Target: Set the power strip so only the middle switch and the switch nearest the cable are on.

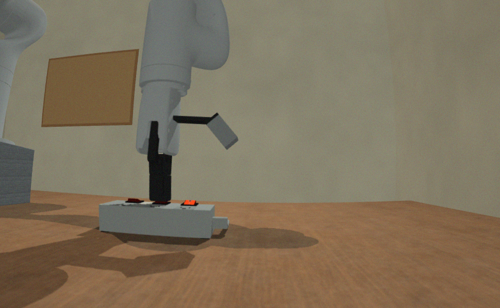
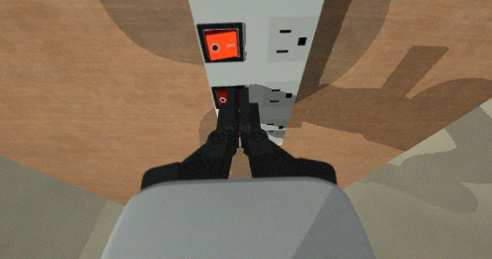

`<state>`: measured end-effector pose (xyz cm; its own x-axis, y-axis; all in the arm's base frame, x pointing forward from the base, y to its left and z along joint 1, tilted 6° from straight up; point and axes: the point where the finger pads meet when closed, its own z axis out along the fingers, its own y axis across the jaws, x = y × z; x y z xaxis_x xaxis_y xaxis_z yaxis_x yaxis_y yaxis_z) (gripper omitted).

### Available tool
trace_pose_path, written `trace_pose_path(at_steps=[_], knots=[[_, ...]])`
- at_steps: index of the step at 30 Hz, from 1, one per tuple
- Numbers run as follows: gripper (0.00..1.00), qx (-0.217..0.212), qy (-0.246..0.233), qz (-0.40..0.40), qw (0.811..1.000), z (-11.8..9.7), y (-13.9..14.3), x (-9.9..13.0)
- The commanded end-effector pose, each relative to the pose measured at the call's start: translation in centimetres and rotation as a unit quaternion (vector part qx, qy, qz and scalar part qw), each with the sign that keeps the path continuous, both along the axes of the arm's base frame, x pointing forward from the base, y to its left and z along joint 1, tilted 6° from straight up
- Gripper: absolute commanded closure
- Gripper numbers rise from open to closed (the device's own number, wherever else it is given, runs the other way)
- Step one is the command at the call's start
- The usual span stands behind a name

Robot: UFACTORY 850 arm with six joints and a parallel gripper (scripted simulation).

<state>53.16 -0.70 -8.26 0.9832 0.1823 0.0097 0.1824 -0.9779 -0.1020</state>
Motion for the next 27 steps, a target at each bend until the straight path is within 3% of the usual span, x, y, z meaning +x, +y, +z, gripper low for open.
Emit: trace_pose_path(at_steps=[1, 27], knots=[[1.0, 0.0, -0.001, 0.0, 1.0, -0.07, 0.01, 0.09], [1.0, 0.0, -0.001, 0.0, 1.0, -0.34, 0.03, 0.09]])
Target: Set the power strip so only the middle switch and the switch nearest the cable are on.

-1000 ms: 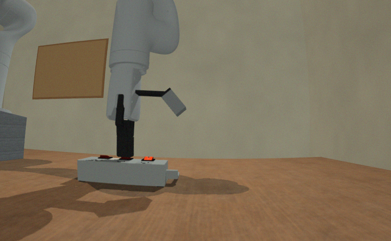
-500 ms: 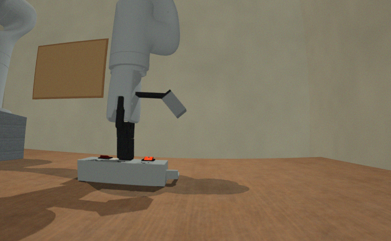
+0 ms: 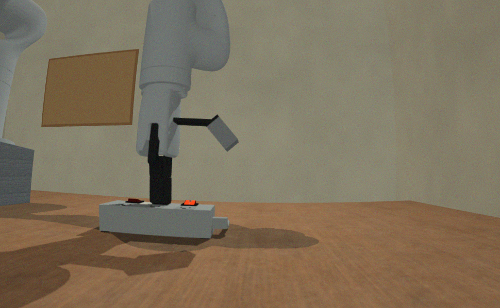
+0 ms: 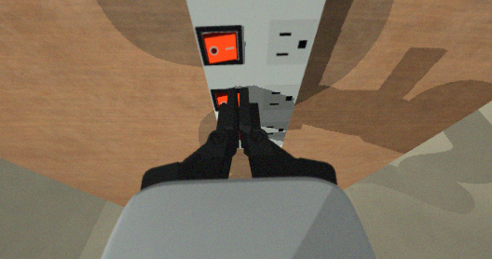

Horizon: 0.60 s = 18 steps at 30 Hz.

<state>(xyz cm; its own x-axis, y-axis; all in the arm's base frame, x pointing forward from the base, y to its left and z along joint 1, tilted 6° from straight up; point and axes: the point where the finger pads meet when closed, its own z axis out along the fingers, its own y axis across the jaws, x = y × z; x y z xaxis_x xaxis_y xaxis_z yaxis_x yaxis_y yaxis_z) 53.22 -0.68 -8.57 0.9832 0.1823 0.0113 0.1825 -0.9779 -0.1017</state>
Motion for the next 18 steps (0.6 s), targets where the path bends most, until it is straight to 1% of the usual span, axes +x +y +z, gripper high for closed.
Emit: trace_pose_path(at_steps=[1, 8, 18], knots=[[1.0, 0.0, 0.0, 0.0, 1.0, 0.0, 0.0, 0.0], [1.0, 0.0, 0.0, 0.0, 1.0, 0.5, 0.0, 0.0], [1.0, 0.0, 0.0, 0.0, 1.0, 3.2, -0.3, 0.0]])
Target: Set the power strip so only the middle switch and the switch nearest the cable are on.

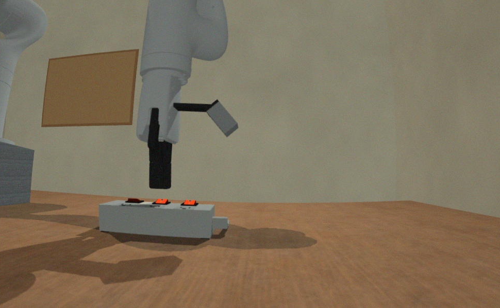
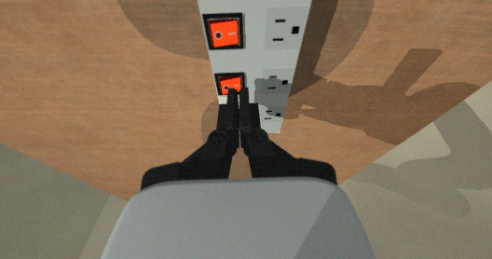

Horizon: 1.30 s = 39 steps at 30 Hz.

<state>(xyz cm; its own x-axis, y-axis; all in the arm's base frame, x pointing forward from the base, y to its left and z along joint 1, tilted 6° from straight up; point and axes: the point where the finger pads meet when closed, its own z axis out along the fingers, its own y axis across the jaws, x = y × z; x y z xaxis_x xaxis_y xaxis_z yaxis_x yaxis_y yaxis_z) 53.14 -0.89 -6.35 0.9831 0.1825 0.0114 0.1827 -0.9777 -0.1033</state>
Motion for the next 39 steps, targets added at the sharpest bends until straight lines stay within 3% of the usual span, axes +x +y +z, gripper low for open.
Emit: trace_pose_path(at_steps=[1, 26, 27, 39], knots=[[1.0, -0.001, 0.0, 0.0, 1.0, 1.2, -0.1, 0.1], [1.0, -0.001, 0.0, 0.0, 1.0, 1.6, -0.2, 0.1], [0.0, -0.001, 0.0, 0.0, 1.0, 1.6, -0.2, 0.1], [0.0, -0.001, 0.0, 0.0, 1.0, 3.7, -0.4, 0.1]])
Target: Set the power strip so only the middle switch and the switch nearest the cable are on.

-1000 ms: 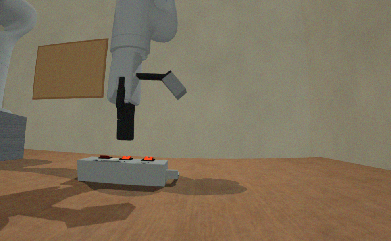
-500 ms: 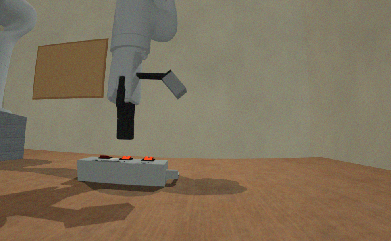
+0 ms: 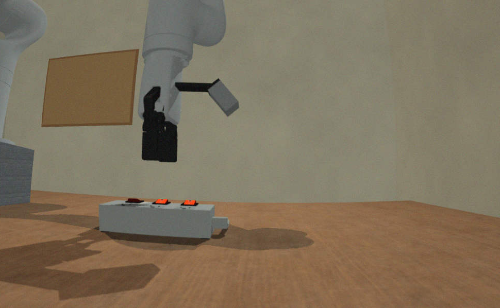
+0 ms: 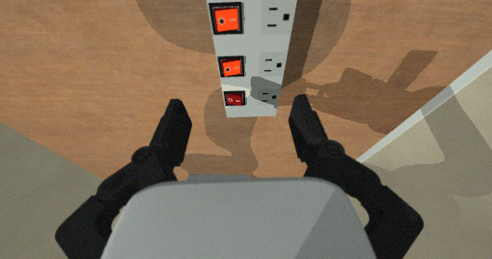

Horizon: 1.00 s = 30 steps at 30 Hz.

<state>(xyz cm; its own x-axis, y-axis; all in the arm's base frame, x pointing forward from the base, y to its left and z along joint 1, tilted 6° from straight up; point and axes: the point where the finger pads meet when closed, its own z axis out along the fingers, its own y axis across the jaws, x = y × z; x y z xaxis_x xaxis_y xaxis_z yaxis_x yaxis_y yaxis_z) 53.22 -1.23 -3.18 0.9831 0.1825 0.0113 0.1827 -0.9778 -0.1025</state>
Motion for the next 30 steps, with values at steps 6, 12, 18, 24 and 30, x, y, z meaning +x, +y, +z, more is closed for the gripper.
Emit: trace_pose_path(at_steps=[6, 12, 18, 24, 30], knots=[[0.0, 0.0, 0.0, 0.0, 1.0, 4.1, -0.4, 0.1], [0.0, 0.0, 0.0, 0.0, 1.0, 7.3, -0.7, 0.1], [0.0, 0.0, 0.0, 0.0, 1.0, 8.1, -0.8, 0.1], [0.0, 0.0, 0.0, 0.0, 1.0, 8.2, -0.8, 0.1], [0.0, 0.0, 0.0, 0.0, 1.0, 8.2, -0.8, 0.1]])
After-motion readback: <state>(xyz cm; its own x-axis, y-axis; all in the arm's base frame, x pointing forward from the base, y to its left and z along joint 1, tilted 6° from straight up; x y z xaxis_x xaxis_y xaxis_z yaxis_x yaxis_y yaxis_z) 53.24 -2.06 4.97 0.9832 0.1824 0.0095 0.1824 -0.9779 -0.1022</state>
